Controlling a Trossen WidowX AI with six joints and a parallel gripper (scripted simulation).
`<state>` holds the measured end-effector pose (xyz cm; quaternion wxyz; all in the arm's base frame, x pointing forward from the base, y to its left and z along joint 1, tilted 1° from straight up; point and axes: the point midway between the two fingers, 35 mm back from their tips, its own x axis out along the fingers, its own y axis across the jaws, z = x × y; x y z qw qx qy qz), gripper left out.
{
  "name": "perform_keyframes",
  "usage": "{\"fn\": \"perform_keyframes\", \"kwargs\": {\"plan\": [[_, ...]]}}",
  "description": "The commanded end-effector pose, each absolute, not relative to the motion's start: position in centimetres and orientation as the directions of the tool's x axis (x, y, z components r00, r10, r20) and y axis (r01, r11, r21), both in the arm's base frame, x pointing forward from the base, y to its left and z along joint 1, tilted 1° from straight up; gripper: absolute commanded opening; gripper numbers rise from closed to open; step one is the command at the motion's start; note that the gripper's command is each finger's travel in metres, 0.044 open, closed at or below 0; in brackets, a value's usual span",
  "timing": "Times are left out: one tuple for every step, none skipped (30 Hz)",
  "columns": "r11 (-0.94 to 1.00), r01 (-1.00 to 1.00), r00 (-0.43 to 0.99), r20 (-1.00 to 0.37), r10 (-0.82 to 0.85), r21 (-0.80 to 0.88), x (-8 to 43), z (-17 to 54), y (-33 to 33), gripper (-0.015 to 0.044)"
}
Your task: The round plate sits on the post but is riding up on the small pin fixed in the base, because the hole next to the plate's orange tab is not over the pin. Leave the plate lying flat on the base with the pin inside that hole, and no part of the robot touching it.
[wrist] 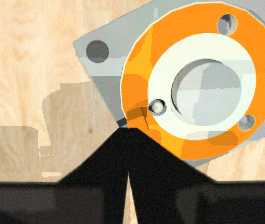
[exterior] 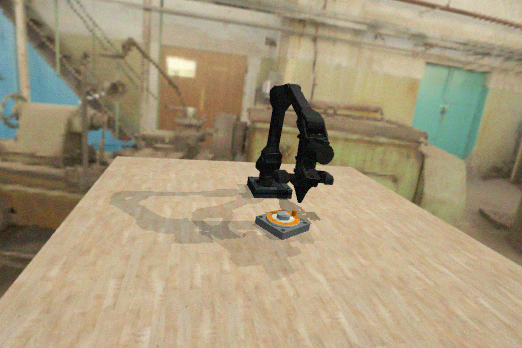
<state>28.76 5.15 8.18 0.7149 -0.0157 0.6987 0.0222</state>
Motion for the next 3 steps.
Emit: {"fn": "perform_keyframes", "kwargs": {"plan": [[0.999,-0.054,0.023,-1.000,0.010,0.008,28.76,8.16,5.15,0.0000],[0.999,-0.054,0.023,-1.000,0.010,0.008,28.76,8.16,5.15,0.0000],[0.999,-0.054,0.023,-1.000,0.010,0.008,28.76,8.16,5.15,0.0000]]}}
